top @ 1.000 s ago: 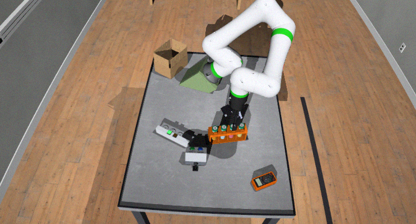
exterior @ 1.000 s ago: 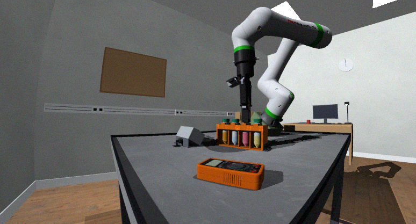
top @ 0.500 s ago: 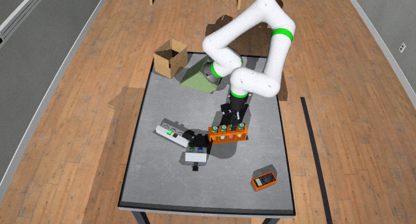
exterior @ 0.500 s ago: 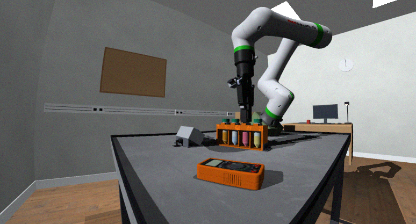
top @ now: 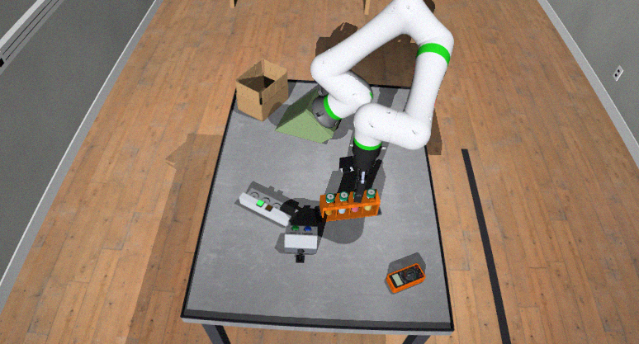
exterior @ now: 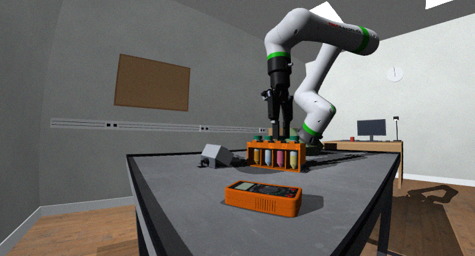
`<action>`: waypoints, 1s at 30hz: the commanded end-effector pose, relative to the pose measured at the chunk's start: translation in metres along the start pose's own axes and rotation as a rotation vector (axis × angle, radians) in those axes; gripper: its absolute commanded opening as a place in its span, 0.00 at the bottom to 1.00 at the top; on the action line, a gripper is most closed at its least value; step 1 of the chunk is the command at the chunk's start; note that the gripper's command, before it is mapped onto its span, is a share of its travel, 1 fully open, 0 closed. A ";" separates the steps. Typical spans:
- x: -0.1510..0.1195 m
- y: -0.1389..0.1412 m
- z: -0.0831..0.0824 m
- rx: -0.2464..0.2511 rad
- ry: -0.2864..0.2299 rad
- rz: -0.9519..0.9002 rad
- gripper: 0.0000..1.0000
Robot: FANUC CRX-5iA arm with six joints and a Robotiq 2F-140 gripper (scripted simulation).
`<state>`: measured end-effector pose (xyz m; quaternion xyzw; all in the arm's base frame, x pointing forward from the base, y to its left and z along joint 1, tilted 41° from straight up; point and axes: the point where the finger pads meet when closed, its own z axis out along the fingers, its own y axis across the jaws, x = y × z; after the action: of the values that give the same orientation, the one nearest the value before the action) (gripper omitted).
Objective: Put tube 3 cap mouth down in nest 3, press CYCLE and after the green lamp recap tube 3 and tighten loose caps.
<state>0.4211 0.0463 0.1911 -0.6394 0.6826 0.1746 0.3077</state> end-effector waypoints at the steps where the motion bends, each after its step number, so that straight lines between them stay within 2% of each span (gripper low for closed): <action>1: 0.000 0.000 -0.001 0.002 0.001 0.000 0.41; 8: 0.000 0.000 -0.001 0.002 0.001 0.000 0.41; 12: 0.000 0.000 -0.006 0.002 0.001 0.000 0.41; 26: 0.000 0.000 -0.046 0.002 0.001 0.000 0.41; 27: 0.008 -0.002 -0.046 0.002 0.001 -0.084 0.41; 29: 0.008 -0.002 -0.046 0.002 0.001 -0.084 0.41; 30: 0.016 -0.004 -0.046 0.001 0.002 -0.167 0.41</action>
<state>0.4137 0.0139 0.2231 -0.6510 0.6721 0.1671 0.3106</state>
